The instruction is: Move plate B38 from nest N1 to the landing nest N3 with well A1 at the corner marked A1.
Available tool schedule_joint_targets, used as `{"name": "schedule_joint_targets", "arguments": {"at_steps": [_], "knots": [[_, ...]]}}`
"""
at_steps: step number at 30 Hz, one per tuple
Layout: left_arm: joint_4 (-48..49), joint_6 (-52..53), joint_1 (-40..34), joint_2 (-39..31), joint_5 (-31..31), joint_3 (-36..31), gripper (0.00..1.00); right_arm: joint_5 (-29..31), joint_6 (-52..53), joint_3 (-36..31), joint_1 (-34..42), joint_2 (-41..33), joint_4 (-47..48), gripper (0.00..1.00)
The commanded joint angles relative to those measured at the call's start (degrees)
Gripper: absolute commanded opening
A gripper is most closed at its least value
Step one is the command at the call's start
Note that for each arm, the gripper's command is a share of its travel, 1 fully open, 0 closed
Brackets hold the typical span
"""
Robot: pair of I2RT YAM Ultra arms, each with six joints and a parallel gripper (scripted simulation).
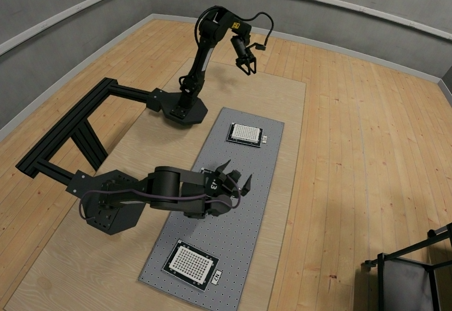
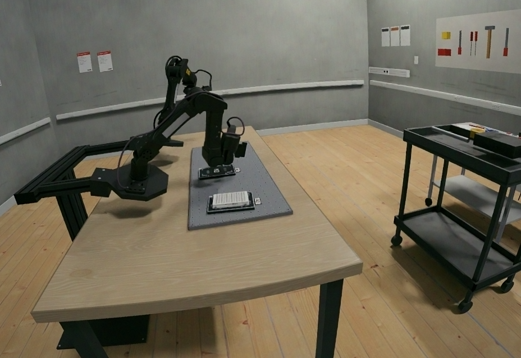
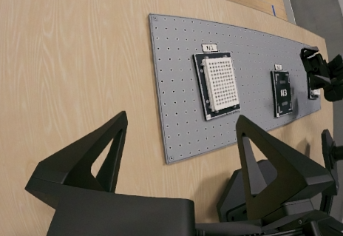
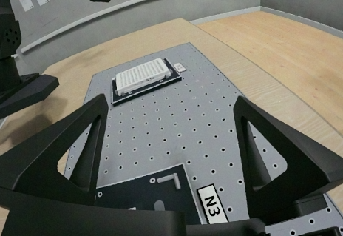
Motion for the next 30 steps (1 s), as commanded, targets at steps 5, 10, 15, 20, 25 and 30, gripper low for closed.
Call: {"name": "schedule_joint_targets", "arguments": {"at_steps": [5, 10, 15, 20, 25, 30], "knots": [[0.0, 0.3, 0.2, -0.9, 1.3, 0.7, 1.00, -0.4, -0.1, 0.3, 0.4, -0.9, 0.3, 1.00], [0.0, 0.3, 0.2, -0.9, 1.3, 0.7, 1.00, -0.4, -0.1, 0.3, 0.4, -0.9, 0.3, 1.00], [0.0, 0.3, 0.2, -0.9, 1.3, 0.7, 1.00, -0.4, -0.1, 0.3, 0.4, -0.9, 0.3, 1.00], [1.4, 0.9, 0.0, -0.5, 0.6, -0.2, 1.00, 2.0, 1.6, 0.1, 0.1, -0.8, -0.8, 1.00], [6.0, 4.6, -1.4, -2.9, 0.7, -4.5, 1.00, 11.6, 9.4, -3.6, -1.2, -4.4, -3.0, 1.00], [10.5, 7.4, -2.9, -5.8, 0.8, -9.9, 1.00, 20.4, 16.0, -7.5, -1.7, -9.2, -5.7, 1.00]]}}
